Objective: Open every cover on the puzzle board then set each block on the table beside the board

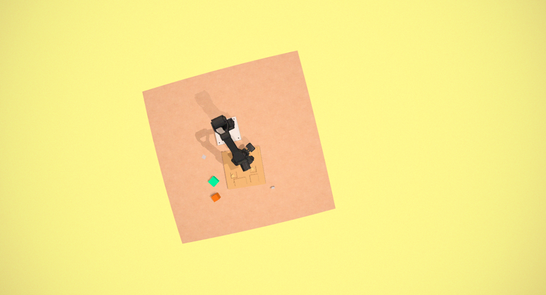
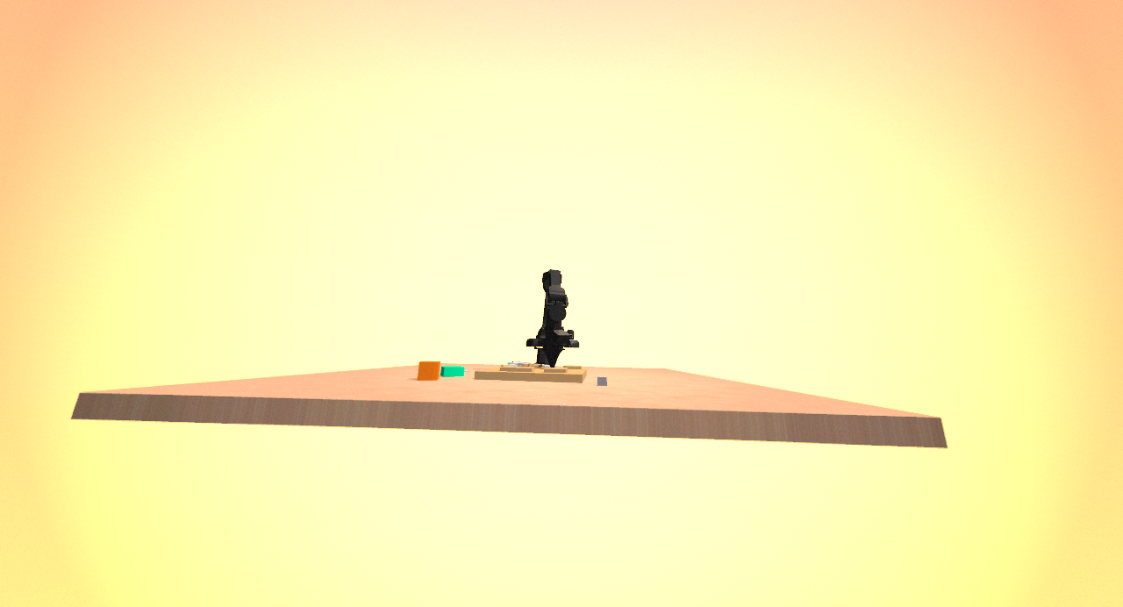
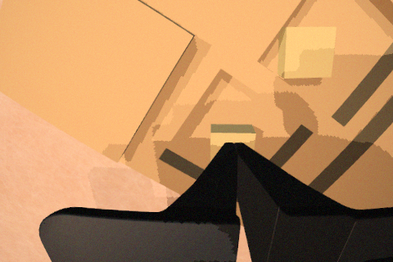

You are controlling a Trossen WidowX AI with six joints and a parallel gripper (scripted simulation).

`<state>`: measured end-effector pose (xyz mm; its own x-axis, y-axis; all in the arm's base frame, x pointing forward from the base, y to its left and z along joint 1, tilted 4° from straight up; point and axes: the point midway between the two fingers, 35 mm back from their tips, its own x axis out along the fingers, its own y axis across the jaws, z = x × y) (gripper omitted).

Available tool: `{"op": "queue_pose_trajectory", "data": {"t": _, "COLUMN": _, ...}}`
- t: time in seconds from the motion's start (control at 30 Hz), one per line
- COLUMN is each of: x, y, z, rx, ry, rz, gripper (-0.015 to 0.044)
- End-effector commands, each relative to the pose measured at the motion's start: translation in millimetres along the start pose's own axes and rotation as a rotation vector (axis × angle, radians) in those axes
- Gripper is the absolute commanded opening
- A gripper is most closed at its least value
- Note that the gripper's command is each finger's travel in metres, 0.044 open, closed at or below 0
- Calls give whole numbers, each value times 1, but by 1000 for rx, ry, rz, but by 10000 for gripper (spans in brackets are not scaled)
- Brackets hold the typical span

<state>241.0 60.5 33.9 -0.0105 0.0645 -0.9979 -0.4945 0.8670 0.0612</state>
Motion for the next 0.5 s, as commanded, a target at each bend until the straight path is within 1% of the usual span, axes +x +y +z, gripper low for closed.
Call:
{"op": "queue_pose_trajectory", "data": {"t": 0.0, "x": -8, "y": 0, "z": 1, "rx": 3, "ry": -14, "rz": -2, "gripper": 0}}
{"op": "queue_pose_trajectory", "data": {"t": 0.47, "x": -12, "y": 0, "z": -2, "rx": 4, "ry": -14, "rz": -2, "gripper": 0}}
